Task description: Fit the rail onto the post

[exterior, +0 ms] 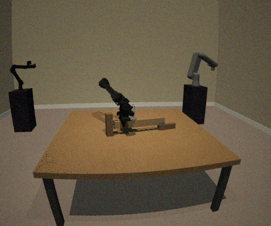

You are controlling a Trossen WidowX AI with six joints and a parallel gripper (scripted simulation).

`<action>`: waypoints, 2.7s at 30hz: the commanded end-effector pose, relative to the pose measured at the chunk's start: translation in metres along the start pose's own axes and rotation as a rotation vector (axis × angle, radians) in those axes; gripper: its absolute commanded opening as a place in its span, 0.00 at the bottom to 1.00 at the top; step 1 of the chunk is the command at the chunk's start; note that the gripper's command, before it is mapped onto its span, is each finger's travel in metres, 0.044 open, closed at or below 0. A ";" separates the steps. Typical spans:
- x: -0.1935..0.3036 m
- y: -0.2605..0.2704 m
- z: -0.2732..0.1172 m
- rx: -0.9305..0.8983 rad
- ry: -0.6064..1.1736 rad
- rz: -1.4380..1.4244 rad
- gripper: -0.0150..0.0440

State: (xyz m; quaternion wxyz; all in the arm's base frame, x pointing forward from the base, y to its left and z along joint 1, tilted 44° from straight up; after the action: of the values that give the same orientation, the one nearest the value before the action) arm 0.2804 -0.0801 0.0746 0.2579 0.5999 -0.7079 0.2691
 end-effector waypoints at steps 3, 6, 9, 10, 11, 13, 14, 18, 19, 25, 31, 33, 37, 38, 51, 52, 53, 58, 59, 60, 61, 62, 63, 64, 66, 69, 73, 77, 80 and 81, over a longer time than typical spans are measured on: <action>-0.001 -0.001 0.001 0.002 -0.004 -0.001 0.25; 0.000 -0.001 0.001 0.002 -0.004 -0.001 0.25; 0.001 -0.001 0.001 0.002 -0.004 -0.001 0.25; 0.001 -0.001 0.001 0.002 -0.004 -0.001 0.25; 0.001 -0.001 0.001 0.002 -0.004 -0.001 0.25; 0.002 -0.001 0.001 0.002 -0.004 -0.001 0.25; 0.002 -0.001 0.001 0.002 -0.004 -0.001 0.25; 0.004 -0.002 0.001 0.002 -0.003 -0.001 0.25; 0.004 -0.002 0.001 0.002 -0.003 -0.001 0.25; 0.006 -0.002 0.000 0.002 -0.003 -0.001 0.25; 0.007 -0.002 0.000 0.002 -0.003 -0.001 0.25; 0.008 -0.002 -0.001 0.002 -0.003 -0.001 0.25; 0.009 -0.002 -0.002 0.002 -0.003 -0.001 0.25; 0.009 -0.003 -0.002 0.002 -0.003 -0.001 0.25; 0.009 -0.003 -0.004 0.002 -0.003 -0.001 0.25; 0.009 -0.003 -0.004 0.002 -0.003 -0.001 0.25; 0.008 -0.002 -0.004 0.002 -0.003 -0.001 0.25; 0.007 -0.002 -0.004 0.002 -0.004 -0.001 0.25; 0.007 -0.002 -0.004 0.002 -0.004 -0.001 0.25; 0.006 -0.002 -0.004 0.002 -0.004 -0.001 0.25; 0.006 -0.002 -0.004 0.002 -0.004 -0.001 0.25; 0.006 -0.002 -0.004 0.002 -0.004 -0.001 0.25; 0.005 -0.002 -0.004 0.002 -0.004 -0.001 0.25; 0.005 -0.002 -0.004 0.002 -0.004 -0.001 0.25; 0.004 -0.002 -0.004 0.002 -0.004 -0.001 0.25; 0.003 -0.002 -0.004 0.002 -0.004 -0.001 0.25; 0.002 -0.002 -0.004 0.002 -0.004 -0.001 0.25; 0.001 -0.002 -0.004 0.002 -0.004 -0.001 0.25; 0.000 -0.002 -0.003 0.002 -0.004 -0.001 0.25; 0.000 -0.002 -0.003 0.002 -0.004 -0.001 0.25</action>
State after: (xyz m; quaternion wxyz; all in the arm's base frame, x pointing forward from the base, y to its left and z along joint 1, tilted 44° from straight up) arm 0.2807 -0.0797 0.0779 0.2575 0.6012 -0.7082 0.2658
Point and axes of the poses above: the point midway between the two fingers, 35 mm back from their tips, its own z axis out along the fingers, its own y axis across the jaws, x = y × z, the point moved 4 cm from there along -z, back along the fingers, and after that the axes turned 15 degrees about z, right-handed, at the moved point
